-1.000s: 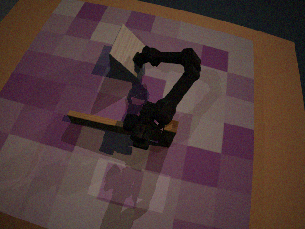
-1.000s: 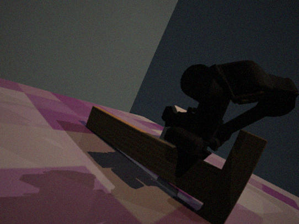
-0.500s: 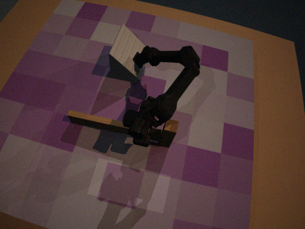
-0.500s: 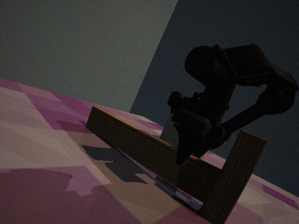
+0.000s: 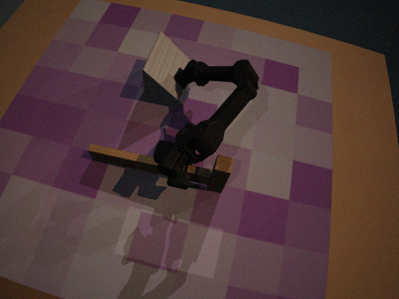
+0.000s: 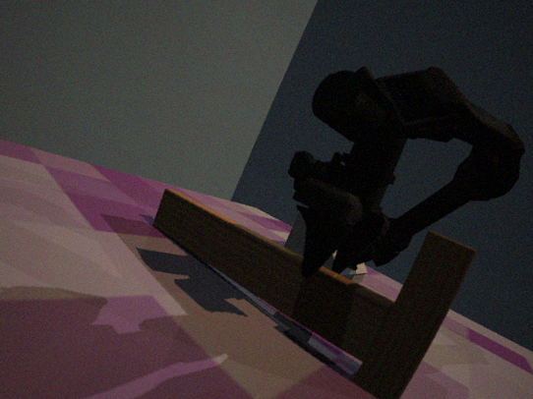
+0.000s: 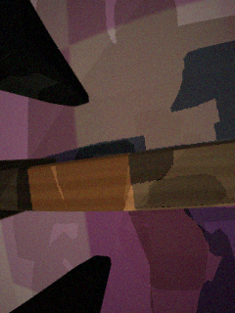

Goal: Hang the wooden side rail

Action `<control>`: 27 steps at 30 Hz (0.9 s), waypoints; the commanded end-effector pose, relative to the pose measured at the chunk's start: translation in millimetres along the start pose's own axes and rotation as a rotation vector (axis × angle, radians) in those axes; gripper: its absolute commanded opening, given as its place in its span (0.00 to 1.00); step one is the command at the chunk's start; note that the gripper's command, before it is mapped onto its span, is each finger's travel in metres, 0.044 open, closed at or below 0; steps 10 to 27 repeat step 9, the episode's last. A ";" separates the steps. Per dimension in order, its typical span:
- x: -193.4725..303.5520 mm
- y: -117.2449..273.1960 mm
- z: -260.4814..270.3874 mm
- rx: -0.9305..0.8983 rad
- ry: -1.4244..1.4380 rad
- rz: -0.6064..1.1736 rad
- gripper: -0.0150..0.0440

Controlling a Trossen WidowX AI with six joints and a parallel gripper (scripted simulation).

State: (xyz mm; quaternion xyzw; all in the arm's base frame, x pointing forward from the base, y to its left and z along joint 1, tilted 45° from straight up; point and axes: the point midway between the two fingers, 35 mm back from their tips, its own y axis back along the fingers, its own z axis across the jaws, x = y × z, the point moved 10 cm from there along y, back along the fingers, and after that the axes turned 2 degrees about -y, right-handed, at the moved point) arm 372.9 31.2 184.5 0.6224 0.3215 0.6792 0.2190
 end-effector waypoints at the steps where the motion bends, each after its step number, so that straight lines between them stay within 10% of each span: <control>1: -8.6 -1.3 -0.2 0.004 0.000 -0.001 1.00; 27: -4.9 -0.9 -0.2 0.003 -0.005 0.001 1.00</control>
